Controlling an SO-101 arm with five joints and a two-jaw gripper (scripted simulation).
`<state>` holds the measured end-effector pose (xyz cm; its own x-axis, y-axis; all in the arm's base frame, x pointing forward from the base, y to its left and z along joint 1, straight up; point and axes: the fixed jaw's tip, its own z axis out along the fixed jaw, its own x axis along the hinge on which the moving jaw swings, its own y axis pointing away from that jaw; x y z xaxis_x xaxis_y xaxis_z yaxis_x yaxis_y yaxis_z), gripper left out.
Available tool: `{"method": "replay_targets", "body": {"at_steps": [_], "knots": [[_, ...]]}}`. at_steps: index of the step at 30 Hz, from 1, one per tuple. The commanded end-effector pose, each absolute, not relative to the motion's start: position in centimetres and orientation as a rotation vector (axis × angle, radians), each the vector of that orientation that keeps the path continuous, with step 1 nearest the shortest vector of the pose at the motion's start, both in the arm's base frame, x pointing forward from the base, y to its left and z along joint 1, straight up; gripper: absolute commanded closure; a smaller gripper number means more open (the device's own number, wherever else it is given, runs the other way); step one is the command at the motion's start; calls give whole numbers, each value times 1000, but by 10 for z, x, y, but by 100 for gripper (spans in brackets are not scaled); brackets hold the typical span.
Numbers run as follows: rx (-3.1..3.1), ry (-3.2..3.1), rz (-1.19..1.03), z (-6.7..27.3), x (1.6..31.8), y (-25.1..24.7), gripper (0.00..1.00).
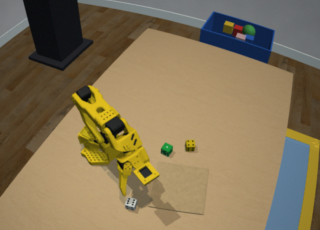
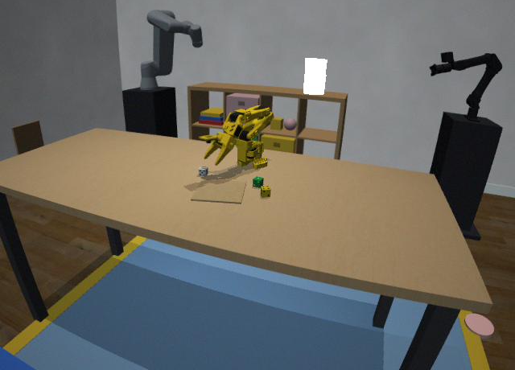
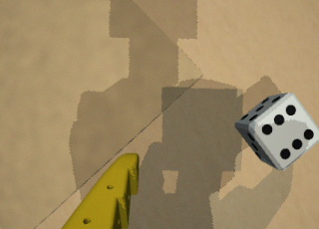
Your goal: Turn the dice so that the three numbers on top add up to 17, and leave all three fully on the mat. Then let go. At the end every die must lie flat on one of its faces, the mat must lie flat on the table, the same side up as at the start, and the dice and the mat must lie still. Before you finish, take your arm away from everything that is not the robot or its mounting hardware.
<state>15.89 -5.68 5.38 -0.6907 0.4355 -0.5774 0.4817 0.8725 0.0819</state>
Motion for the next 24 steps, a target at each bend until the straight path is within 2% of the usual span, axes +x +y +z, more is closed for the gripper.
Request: {"method": "replay_targets", "body": {"at_steps": [1, 7, 24], "knots": [[747, 2396, -162, 55, 152, -74, 63], [852, 2386, -211, 50, 140, -87, 66], [926, 2378, -243, 46, 131, -96, 69]]}}
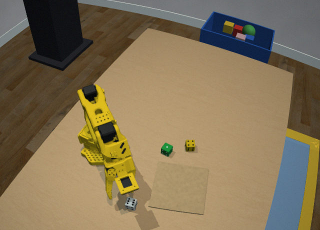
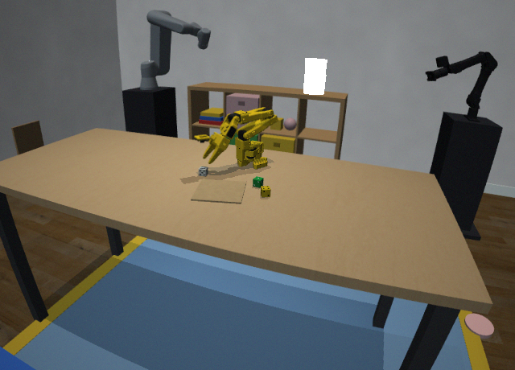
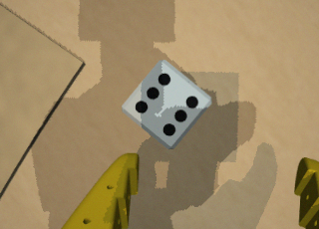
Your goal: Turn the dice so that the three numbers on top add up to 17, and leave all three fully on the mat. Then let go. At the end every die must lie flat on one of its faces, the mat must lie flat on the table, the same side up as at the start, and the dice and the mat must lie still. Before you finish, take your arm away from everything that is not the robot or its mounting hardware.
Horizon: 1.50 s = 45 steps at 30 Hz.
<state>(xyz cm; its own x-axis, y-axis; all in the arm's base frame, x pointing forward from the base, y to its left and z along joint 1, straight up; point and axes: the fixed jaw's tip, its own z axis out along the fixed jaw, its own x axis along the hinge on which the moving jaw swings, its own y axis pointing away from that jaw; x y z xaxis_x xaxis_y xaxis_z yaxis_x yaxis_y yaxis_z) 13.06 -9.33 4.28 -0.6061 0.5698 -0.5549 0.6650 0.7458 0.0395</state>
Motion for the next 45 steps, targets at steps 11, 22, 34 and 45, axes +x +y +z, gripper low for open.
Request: {"method": "replay_targets", "body": {"at_steps": [11, 22, 34, 45], "knots": [[923, 2363, -257, 49, 130, -98, 69], [923, 2363, -257, 49, 130, -98, 69], [923, 2363, -257, 49, 130, -98, 69], [923, 2363, -257, 49, 130, -98, 69]]}}
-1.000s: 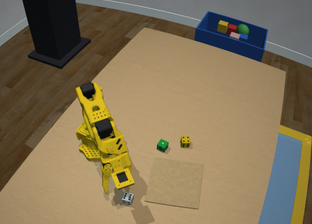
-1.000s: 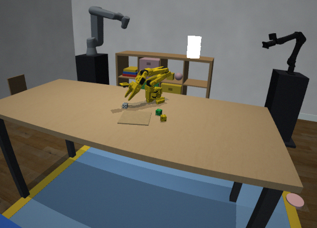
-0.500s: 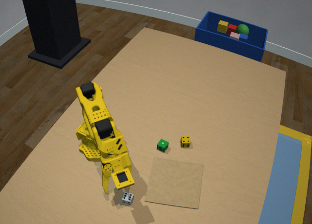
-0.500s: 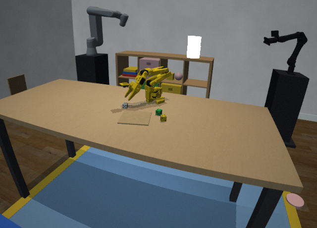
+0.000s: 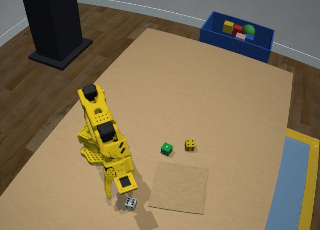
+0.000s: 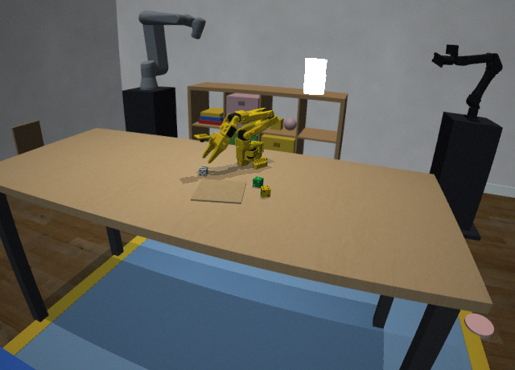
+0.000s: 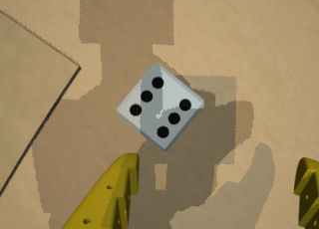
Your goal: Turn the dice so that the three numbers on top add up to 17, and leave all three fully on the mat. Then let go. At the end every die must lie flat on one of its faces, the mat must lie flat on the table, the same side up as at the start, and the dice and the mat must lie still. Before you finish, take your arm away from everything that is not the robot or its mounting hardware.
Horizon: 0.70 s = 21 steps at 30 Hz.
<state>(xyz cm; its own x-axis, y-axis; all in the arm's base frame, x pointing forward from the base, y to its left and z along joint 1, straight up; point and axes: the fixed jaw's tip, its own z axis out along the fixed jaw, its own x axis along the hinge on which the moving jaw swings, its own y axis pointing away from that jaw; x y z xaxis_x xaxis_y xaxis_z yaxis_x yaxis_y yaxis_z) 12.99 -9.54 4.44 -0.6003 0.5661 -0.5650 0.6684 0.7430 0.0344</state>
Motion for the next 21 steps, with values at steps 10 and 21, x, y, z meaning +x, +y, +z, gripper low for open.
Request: {"method": "replay_targets", "body": {"at_steps": [10, 21], "knots": [[922, 2363, -257, 49, 131, -98, 69], [713, 2425, -189, 48, 144, -74, 69]]}}
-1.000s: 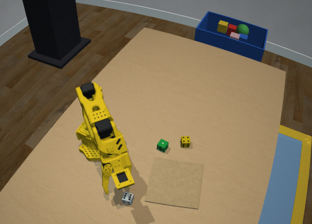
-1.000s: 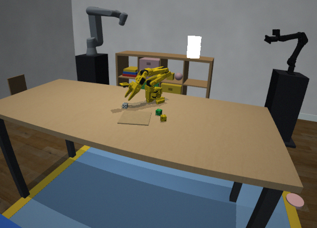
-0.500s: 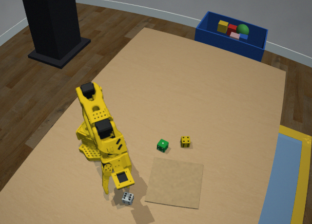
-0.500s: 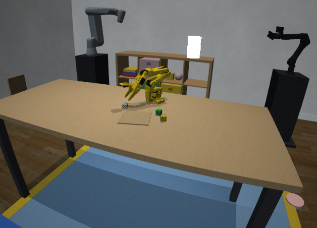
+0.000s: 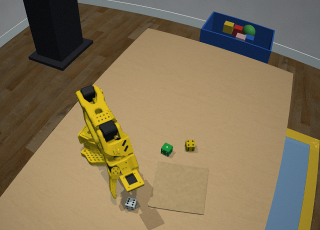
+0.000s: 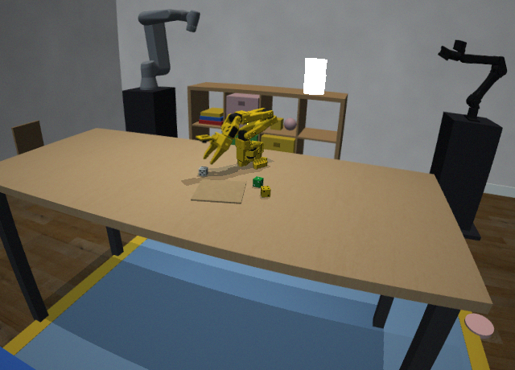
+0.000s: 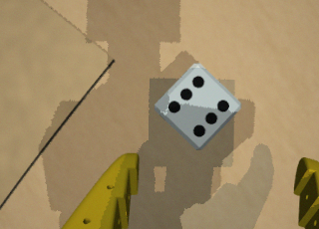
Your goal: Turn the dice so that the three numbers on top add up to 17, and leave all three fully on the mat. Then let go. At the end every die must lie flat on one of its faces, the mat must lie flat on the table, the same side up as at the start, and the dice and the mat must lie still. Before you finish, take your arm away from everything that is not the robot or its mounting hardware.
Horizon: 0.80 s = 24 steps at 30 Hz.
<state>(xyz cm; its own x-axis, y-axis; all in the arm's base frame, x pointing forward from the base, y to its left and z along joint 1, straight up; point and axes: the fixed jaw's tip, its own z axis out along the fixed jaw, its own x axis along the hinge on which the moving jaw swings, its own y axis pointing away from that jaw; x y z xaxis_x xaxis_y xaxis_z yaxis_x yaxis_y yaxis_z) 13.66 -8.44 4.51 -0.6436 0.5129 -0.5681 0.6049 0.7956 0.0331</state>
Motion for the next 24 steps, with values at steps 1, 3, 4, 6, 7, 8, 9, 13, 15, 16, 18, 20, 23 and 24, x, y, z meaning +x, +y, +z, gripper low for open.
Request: {"method": "replay_targets", "body": {"at_steps": [1, 3, 4, 6, 7, 8, 9, 13, 15, 16, 18, 20, 23, 24], "knots": [[671, 2435, -175, 48, 146, -68, 69], [626, 2446, -160, 48, 149, -63, 69], [626, 2446, -160, 48, 149, -63, 69], [525, 2467, -127, 48, 153, -50, 69], [471, 2476, -109, 48, 154, -43, 69], [414, 2485, -91, 48, 156, -36, 69], [356, 2493, -72, 48, 157, -29, 69], [114, 2515, 6, 48, 158, 2, 69], [-5, 2518, 45, 48, 157, 17, 69], [-62, 2517, 63, 48, 155, 24, 69], [-170, 2514, 98, 48, 152, 37, 69], [-220, 2511, 114, 48, 150, 43, 69], [-310, 2504, 143, 48, 146, 53, 69], [-349, 2500, 155, 48, 145, 58, 69]]}}
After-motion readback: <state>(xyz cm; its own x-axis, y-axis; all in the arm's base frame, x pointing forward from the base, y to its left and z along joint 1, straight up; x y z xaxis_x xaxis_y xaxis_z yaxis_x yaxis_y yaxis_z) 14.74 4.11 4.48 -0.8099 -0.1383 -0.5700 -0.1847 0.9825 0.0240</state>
